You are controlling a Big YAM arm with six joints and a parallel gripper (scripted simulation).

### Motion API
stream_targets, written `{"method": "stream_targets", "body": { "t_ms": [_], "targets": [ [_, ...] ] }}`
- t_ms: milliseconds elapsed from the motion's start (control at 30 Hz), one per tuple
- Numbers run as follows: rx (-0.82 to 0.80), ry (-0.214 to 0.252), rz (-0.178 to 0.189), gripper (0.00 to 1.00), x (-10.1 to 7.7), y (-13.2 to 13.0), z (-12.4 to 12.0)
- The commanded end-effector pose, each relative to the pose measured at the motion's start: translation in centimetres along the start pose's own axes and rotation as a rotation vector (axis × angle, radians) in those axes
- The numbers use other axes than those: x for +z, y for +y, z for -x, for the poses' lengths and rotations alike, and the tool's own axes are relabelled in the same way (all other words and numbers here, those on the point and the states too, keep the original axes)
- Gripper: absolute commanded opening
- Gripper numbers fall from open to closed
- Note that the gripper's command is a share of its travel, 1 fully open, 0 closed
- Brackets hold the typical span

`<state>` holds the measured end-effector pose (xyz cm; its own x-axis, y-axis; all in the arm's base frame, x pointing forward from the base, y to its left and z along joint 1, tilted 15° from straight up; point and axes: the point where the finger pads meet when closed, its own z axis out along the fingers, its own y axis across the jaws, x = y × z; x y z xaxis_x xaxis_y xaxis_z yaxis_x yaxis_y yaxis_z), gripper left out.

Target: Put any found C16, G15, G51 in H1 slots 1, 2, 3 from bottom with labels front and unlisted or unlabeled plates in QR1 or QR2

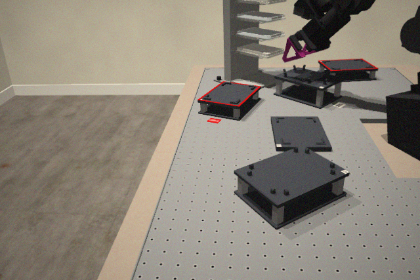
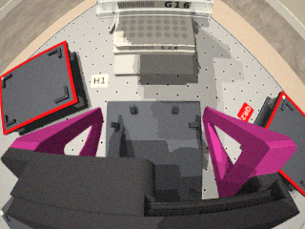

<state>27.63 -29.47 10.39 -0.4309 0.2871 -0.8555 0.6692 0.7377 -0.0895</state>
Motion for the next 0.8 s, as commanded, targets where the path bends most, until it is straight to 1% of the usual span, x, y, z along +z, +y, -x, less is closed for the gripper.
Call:
{"method": "stream_targets", "body": {
  "t_ms": [0,267,300,600,667,767],
  "targets": [
    [-0.001,-0.034,-0.013,1.00,-0.7,-0.6,0.7],
    [-0.006,-0.024,-0.013,1.00,-1.4,-0.6,-0.3],
    [-0.005,-0.014,-0.011,1.00,-1.6,-0.5,-0.6],
    [-0.005,-0.013,-0.011,1.00,-3.0,-0.5,-0.6],
    [-0.005,-0.013,-0.011,1.00,-3.0,-0.5,-0.6],
    [-0.005,-0.013,-0.011,1.00,-3.5,-0.5,-0.7]
  ]
}}
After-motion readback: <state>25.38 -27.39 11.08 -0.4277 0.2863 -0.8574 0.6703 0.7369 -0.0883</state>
